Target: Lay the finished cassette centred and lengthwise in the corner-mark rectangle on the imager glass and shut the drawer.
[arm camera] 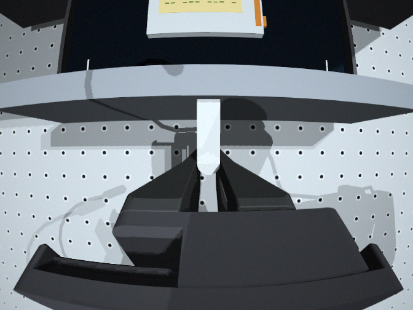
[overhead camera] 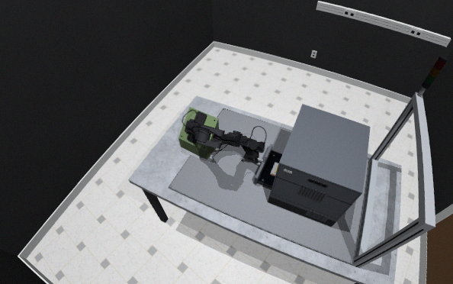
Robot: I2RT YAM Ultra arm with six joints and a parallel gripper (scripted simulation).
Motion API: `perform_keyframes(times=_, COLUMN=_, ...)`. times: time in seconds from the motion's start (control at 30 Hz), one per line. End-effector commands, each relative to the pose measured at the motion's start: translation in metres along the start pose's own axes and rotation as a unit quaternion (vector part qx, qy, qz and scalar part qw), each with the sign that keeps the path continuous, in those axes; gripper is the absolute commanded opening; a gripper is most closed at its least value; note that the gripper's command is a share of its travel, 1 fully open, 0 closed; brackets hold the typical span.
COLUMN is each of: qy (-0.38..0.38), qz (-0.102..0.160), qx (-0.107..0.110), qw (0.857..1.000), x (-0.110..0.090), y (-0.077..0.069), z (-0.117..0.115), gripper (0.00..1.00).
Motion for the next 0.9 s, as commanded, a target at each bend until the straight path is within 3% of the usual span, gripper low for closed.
perform_keyframes(times=0.0, qy=0.008, qz=-0.042, qx=0.004, qw=0.999, x=0.022, y=0.011, z=0.000, gripper=0.00)
perform_keyframes(times=0.87, qy=0.003, qz=-0.038, qx=0.007, qw=0.999, x=0.044, y=0.027, z=0.004, gripper=0.00)
Point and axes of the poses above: the point where the finger pads meet when closed, its own y axis out along the fingers, its own z axis across the jaws, x = y × z, the point moved 2 cm from there along -y, back along the fingers, and after that the axes turned 4 degrees about y, right-handed, at the moved point
